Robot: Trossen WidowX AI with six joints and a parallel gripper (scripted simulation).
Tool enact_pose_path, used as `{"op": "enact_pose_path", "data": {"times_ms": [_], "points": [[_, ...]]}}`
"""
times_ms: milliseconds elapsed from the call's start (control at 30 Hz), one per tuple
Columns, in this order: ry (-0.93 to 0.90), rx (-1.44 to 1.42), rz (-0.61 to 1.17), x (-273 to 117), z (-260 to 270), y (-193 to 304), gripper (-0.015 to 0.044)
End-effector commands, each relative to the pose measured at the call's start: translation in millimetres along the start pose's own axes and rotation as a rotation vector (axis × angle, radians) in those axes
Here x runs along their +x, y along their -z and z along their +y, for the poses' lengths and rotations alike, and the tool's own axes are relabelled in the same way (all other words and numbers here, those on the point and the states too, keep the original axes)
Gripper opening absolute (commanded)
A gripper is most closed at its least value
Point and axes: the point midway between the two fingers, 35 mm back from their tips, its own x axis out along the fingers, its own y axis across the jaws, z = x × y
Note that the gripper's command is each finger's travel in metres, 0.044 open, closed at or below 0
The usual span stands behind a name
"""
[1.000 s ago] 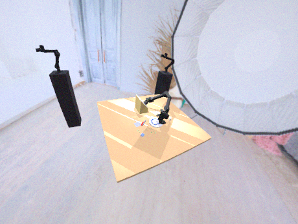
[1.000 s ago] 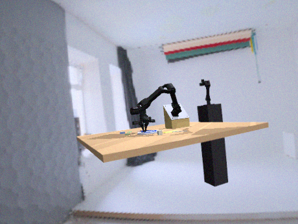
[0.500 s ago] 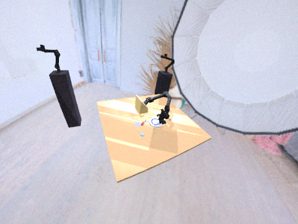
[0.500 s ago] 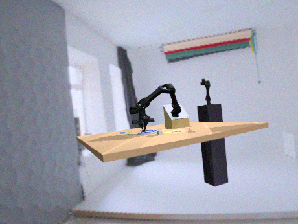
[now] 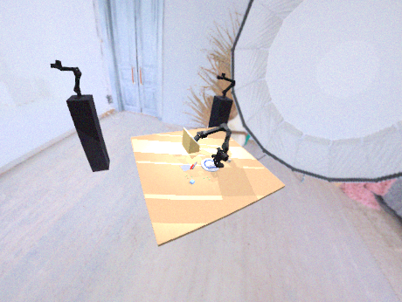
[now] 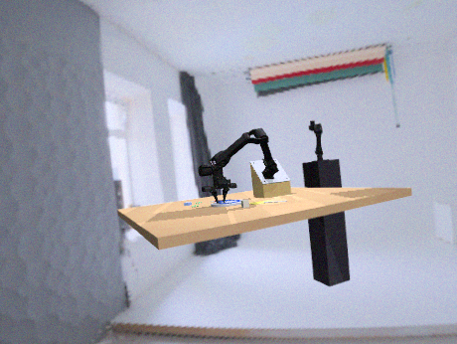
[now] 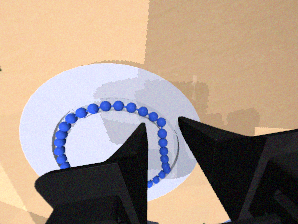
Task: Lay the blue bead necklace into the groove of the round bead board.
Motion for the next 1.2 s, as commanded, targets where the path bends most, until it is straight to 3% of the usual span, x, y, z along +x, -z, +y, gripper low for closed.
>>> {"op": "enact_pose_path", "data": {"times_ms": [0, 233, 833, 1167], "points": [[0.000, -0.001, 0.000, -0.2, 0.1, -0.3, 0.0263], [-0.003, 0.003, 0.000, -2.0, 0.5, 0.1, 0.0440], [-0.002, 0.003, -0.002, -5.6, 0.5, 0.1, 0.0440], [-0.002, 0.064, 0.000, -35.7, 0.5, 12.4, 0.0177]]}}
